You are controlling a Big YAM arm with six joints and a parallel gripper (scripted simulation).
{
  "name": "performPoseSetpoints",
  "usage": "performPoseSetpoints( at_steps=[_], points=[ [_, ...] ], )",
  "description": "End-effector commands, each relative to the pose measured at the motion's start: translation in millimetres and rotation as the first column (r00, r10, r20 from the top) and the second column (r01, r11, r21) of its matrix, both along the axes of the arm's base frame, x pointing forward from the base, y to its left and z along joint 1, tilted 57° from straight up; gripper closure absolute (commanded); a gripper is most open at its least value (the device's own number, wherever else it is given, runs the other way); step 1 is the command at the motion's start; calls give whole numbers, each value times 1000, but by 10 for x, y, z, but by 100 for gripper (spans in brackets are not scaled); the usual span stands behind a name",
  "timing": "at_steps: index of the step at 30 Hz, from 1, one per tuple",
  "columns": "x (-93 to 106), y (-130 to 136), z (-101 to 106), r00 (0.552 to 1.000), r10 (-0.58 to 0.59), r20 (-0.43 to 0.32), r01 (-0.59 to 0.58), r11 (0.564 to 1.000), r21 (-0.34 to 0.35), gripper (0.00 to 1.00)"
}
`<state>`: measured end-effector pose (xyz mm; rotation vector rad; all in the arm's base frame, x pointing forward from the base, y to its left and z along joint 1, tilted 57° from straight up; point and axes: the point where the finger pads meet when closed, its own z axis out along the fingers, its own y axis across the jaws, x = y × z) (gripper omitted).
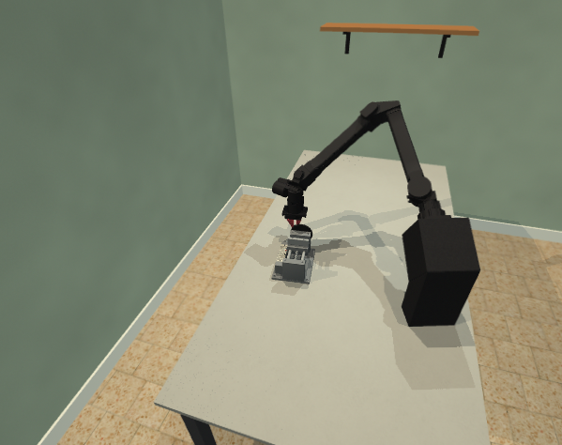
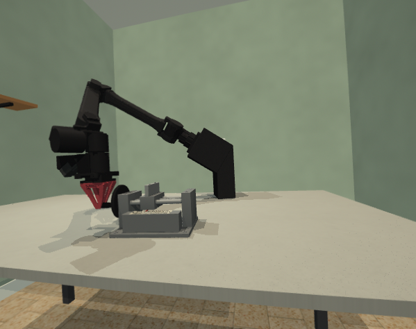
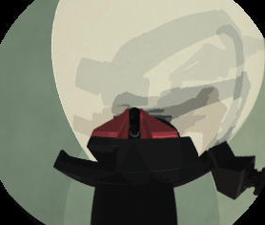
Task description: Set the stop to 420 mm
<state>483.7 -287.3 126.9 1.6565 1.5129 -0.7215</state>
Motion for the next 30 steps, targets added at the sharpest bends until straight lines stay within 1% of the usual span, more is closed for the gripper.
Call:
performPoseSetpoints(
  at_steps=[1,6,9,16,19,22,23,30],
  points=[
    [123,-99,60,1000,3,25,-2,1000,-9,94],
    [109,-138,30,1000,3,25,-2,1000,-9,94],
    [9,-165,-106,1000,2,3,-2,1000,-2,94],
    [40,-229,-83,1000,3,16,-2,1000,-6,94],
    [-20,-225,-147,1000,2,4,-2,1000,-2,94],
    [-15,-239,-138,1000,2,8,-2,1000,-3,94],
    [-55,-240,-179,1000,2,0,-2,1000,-1,94],
    [-132,-304,-236,1000,2,0,-2,1000,-1,94]
  ],
)
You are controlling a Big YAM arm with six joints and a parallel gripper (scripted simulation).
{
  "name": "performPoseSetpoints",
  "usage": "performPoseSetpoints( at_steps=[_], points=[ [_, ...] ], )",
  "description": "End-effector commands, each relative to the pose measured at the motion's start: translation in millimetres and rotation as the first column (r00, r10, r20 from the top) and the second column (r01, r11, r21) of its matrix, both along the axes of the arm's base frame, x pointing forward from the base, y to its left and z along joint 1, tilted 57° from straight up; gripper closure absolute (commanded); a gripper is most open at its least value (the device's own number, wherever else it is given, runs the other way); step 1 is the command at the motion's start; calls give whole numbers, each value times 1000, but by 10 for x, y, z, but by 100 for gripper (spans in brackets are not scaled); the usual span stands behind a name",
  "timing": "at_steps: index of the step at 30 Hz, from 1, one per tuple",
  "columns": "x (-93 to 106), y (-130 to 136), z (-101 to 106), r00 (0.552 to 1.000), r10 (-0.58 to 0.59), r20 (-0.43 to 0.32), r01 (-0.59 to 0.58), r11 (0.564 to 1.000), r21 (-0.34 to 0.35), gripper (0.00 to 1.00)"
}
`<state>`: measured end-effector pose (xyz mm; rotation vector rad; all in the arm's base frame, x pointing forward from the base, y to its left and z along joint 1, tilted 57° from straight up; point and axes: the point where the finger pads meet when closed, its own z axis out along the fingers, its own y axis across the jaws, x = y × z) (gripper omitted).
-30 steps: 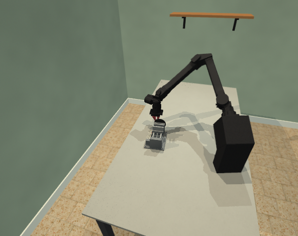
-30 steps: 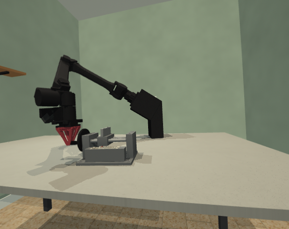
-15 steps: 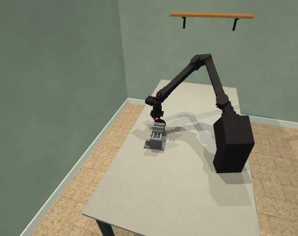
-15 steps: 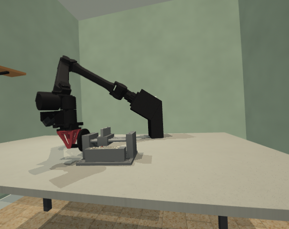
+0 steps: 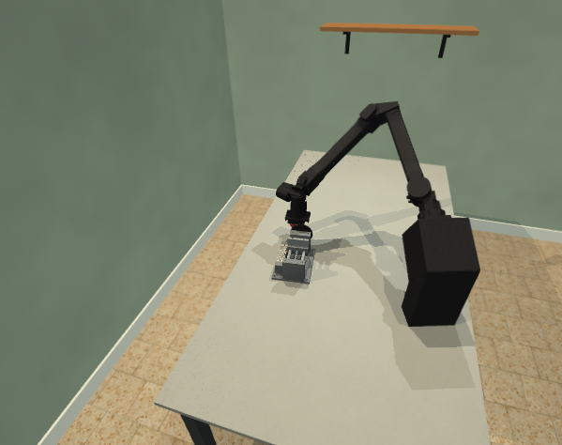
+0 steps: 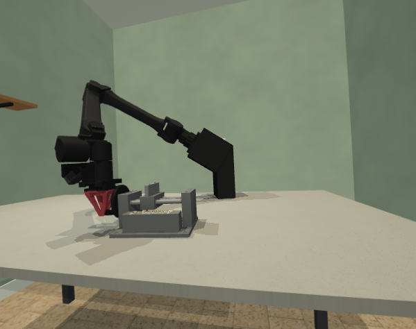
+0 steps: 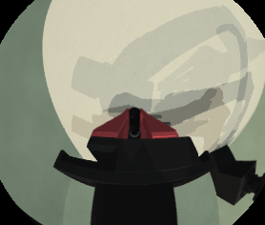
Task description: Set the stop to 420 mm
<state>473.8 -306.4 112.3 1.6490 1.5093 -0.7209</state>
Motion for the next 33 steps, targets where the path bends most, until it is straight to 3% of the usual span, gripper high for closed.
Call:
performPoseSetpoints(
  at_steps=[1,21,33],
  points=[
    [-35,-115,-91,1000,-1,-3,1,1000,6,94],
    [-184,-158,-146,1000,-1,-3,1,1000,6,94],
    [-259,-163,-38,1000,-6,14,7,1000,-4,94]
  ],
)
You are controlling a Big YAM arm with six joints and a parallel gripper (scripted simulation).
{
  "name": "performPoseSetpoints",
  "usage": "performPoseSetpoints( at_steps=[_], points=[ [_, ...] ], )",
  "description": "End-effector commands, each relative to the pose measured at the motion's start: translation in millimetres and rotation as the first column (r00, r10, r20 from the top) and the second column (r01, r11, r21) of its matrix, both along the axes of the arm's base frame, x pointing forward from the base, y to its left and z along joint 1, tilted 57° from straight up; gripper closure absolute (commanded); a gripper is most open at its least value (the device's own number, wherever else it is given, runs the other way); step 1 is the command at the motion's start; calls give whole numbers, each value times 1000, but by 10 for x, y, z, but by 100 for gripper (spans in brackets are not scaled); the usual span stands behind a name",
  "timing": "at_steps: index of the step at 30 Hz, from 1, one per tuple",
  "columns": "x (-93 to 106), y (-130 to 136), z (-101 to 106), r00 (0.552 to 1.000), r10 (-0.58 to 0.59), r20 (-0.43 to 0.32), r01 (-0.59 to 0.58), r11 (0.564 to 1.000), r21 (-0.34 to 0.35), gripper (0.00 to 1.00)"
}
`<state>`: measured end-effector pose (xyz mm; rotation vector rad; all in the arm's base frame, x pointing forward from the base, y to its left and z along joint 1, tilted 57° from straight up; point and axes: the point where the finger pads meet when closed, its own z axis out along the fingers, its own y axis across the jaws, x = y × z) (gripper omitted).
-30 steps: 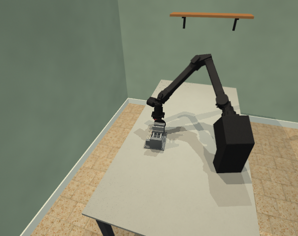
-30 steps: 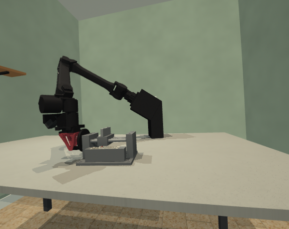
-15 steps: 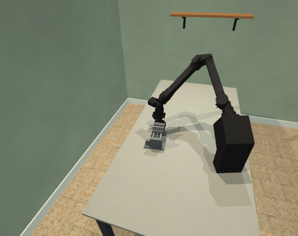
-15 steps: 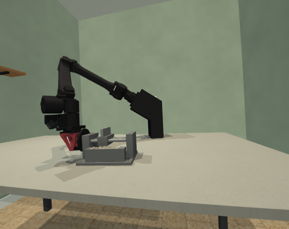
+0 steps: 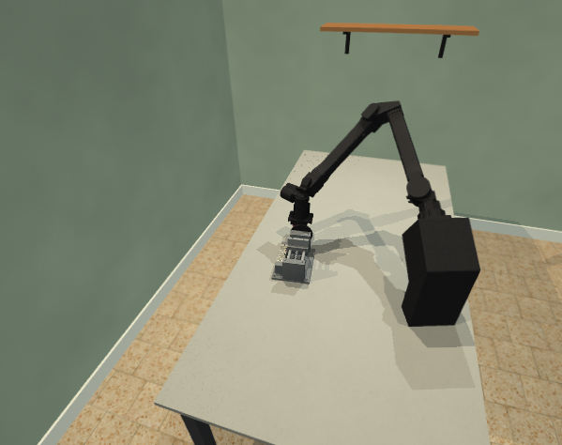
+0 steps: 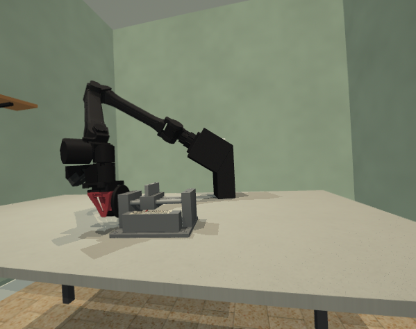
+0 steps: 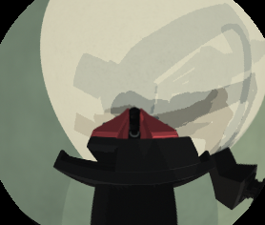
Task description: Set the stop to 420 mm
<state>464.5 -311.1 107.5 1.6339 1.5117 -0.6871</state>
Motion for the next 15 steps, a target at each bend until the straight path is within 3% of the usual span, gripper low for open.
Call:
performPoseSetpoints(
  at_steps=[1,15],
  points=[
    [-168,-115,2,1000,-30,-8,29,1000,-6,94],
    [-233,-108,55,1000,-30,2,30,999,-11,94]
  ],
)
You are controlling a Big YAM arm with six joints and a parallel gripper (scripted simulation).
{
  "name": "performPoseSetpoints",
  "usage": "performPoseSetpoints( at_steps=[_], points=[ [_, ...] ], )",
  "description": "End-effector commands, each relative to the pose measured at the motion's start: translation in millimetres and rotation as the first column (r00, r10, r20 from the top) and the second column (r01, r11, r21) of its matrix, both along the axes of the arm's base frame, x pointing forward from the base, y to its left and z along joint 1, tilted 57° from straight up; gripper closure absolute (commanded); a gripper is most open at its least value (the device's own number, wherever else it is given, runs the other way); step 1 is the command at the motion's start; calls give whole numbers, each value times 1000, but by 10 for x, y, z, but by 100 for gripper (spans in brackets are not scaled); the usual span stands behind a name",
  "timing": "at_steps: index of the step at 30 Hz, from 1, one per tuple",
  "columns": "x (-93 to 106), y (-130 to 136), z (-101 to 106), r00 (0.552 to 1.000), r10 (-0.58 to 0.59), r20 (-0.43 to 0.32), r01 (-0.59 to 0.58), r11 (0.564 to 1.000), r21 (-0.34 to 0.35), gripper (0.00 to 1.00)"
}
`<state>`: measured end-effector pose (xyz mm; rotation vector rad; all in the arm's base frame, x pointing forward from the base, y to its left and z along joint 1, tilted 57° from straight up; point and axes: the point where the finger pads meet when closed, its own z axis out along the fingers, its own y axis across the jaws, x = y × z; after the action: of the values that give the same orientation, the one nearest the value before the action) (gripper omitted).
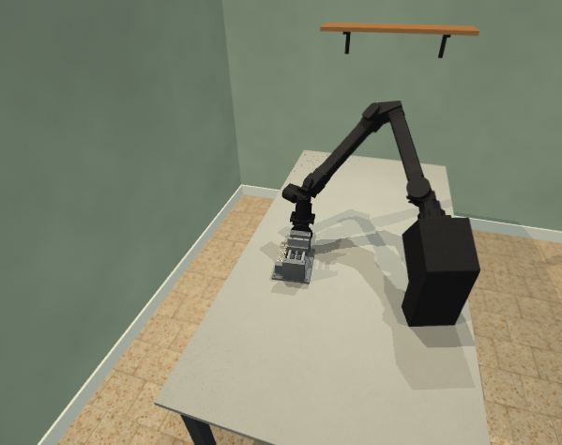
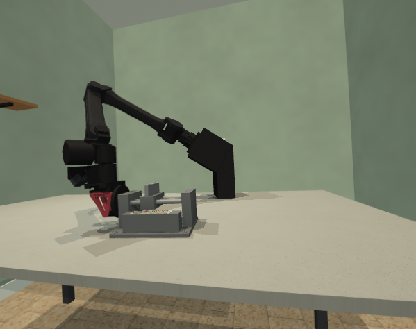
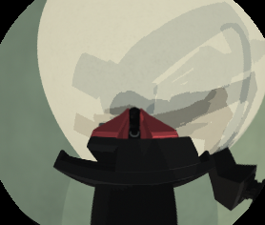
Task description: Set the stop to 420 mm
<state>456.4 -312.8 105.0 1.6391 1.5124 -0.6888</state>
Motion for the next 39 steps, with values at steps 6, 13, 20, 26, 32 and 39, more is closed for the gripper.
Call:
performPoseSetpoints(
  at_steps=[6,13,20,26,32,39],
  points=[
    [-173,-87,-4,1000,-27,-11,27,1000,-8,94],
    [-192,-75,80,1000,-29,6,29,999,-13,94],
    [-238,-48,85,999,-33,9,33,999,-11,94],
    [-245,-41,14,999,-35,-7,35,999,-3,94],
    [-143,-15,-9,1000,-26,-11,26,1000,-1,94],
    [-74,22,18,1000,-17,-6,17,1000,-3,94]
  ],
)
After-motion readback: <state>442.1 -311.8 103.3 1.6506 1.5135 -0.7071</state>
